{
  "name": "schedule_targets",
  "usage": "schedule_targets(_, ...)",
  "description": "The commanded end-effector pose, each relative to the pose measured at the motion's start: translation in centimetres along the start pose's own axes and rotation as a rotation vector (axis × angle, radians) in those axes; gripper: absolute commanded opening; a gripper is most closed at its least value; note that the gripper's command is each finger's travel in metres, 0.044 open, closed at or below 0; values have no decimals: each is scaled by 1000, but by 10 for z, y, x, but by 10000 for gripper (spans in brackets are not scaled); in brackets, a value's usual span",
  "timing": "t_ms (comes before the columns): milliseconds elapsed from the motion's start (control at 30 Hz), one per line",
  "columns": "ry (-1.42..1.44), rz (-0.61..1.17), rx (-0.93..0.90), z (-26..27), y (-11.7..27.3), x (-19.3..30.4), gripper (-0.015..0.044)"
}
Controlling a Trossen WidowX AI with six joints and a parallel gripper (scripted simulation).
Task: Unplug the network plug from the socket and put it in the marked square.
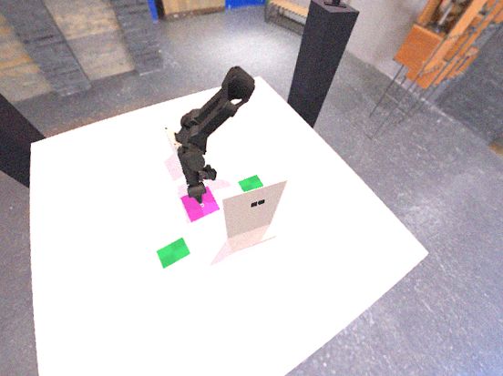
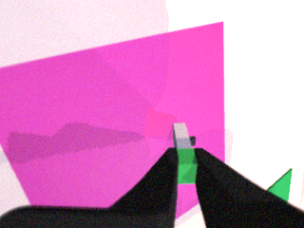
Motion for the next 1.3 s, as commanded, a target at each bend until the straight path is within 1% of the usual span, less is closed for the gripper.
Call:
schedule_targets(0,1,0,-1,0,0,0,0)
schedule_targets(33,1,0,-1,0,0,0,0)
schedule_targets(233,1,0,-1,0,0,0,156)
schedule_targets(1267,-2,5,-3,-1,17,2,156)
Point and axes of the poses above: the point midway between the two fingers, 35 mm back from their tips, its own y axis back along the fingers, its own z axis across the jaws, x = y × z, the point moved 7 cm from there along y, back along the fingers, and after that the axes turned 8 degrees about -y, right-handed, at the moved point
